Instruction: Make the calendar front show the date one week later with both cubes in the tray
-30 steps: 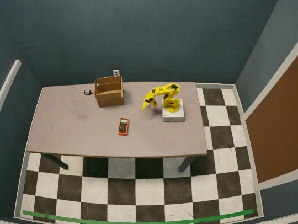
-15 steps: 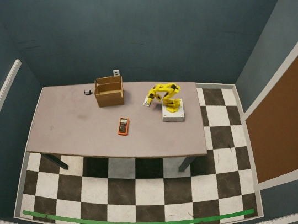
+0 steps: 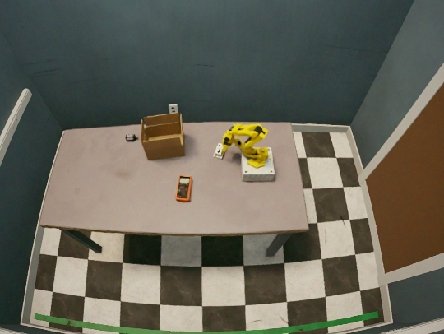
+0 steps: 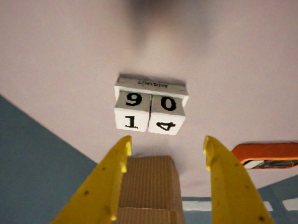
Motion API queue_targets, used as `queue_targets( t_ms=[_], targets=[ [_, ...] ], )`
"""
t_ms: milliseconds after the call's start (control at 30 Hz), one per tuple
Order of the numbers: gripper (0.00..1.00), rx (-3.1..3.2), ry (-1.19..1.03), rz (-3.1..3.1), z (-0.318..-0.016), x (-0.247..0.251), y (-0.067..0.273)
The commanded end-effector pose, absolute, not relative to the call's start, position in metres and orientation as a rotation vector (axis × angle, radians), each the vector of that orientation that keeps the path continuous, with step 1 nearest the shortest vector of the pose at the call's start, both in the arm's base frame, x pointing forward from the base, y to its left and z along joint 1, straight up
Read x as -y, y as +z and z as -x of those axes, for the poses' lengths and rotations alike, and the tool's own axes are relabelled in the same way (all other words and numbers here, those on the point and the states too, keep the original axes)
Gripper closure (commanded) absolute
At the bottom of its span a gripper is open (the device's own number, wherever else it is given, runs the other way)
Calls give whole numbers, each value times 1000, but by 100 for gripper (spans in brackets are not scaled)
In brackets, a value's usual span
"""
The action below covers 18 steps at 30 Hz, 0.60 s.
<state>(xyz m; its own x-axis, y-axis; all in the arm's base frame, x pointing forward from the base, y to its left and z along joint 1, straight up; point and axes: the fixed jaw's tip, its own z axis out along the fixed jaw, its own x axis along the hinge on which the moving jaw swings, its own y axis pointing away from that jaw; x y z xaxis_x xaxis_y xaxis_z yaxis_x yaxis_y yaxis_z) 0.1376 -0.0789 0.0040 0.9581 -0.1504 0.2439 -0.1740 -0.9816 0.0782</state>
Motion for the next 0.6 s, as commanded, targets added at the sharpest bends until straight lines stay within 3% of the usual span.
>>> queue_targets(
  t_ms=[0, 567],
  targets=[
    [70, 245, 301, -3033, -130, 77, -1],
    [70, 241, 236, -3056, -122, 74, -7]
  ],
)
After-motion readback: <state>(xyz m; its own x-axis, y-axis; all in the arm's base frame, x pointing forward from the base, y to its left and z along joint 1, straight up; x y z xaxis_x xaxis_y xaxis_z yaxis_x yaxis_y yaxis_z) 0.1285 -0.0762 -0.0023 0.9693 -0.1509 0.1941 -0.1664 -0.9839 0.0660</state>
